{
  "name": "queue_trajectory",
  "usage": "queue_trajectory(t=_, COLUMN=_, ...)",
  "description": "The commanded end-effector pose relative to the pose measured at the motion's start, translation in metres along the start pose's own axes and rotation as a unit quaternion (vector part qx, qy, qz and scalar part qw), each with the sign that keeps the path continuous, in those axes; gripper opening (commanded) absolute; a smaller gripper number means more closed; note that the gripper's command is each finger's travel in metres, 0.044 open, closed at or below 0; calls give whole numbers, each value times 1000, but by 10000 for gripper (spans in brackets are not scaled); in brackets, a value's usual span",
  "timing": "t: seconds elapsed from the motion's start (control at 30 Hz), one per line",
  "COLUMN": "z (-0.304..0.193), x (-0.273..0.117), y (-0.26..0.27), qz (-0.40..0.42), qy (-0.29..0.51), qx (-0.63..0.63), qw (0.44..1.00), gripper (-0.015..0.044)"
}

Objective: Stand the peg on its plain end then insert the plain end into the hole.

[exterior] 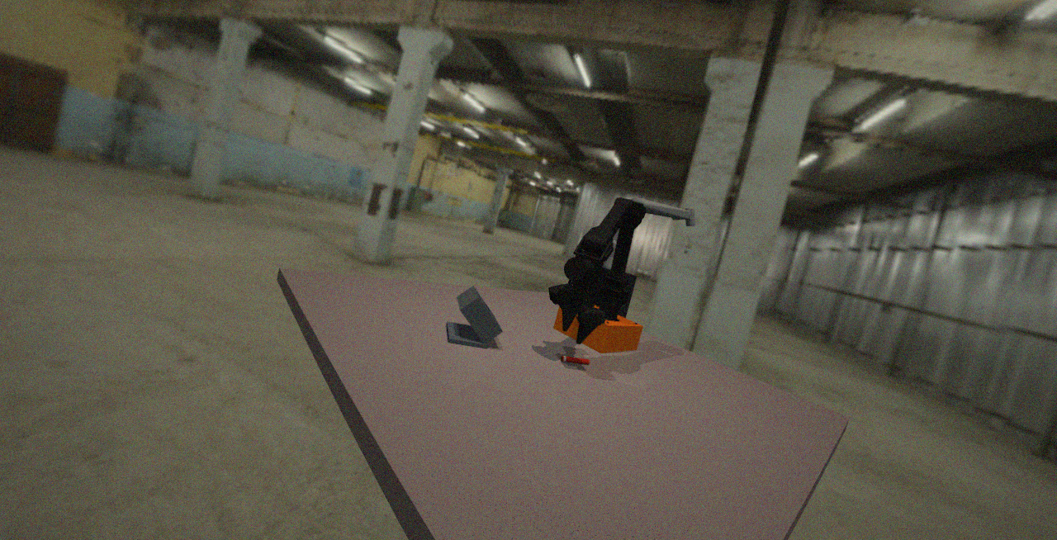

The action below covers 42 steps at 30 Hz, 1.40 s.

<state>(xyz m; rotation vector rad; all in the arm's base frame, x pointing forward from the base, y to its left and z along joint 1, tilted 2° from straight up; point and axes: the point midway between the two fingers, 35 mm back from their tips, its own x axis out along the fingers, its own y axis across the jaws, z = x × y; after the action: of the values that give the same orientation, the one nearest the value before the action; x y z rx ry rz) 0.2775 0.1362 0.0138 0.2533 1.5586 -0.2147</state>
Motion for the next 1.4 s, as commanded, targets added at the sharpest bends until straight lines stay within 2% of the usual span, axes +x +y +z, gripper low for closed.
queue_trajectory(t=0.0, z=-1, x=8, y=0, qz=1, qy=2, qx=3, qw=1000, gripper=440)
queue_trajectory(t=1.2, z=-3, x=63, y=-1, qz=1, qy=3, qx=3, qw=1000, gripper=440)
queue_trajectory(t=1.37, z=-3, x=63, y=-1, qz=1, qy=3, qx=3, qw=1000, gripper=309)
